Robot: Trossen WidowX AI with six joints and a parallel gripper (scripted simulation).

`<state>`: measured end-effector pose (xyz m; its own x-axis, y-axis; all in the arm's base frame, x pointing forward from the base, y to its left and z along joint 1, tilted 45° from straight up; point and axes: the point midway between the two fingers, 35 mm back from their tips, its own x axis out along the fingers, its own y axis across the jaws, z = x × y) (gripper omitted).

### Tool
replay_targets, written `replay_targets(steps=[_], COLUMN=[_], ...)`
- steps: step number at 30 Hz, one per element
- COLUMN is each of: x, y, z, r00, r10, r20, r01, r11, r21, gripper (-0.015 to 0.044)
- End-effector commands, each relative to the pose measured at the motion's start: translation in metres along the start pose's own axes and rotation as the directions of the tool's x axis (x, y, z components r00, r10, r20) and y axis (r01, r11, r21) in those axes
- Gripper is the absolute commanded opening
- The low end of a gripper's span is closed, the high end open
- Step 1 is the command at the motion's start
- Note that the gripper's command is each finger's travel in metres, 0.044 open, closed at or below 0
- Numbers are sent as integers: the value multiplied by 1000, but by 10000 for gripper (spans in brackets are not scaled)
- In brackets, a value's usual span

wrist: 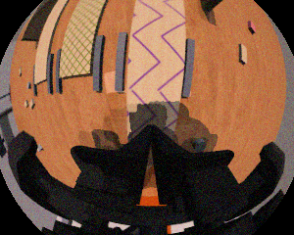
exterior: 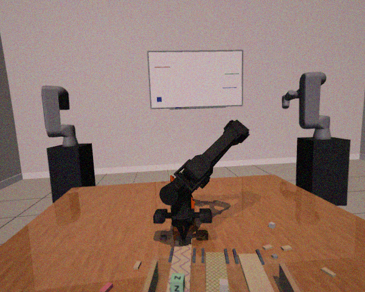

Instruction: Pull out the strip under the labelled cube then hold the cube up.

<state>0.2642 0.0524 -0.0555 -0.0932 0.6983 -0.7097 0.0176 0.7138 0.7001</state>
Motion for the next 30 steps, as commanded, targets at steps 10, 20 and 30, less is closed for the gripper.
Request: replay_targets(steps=[10,20,30], x=[5,5,4], y=[1,1,1], z=[-29,-43,-56], r00=[1000,999,999], r10=[-1,-1,-1], r20=[-31,-32,-32], r01=[2,2,2], r11=[1000,1000,1000], r21=[8,9,9], gripper=[0,0,0])
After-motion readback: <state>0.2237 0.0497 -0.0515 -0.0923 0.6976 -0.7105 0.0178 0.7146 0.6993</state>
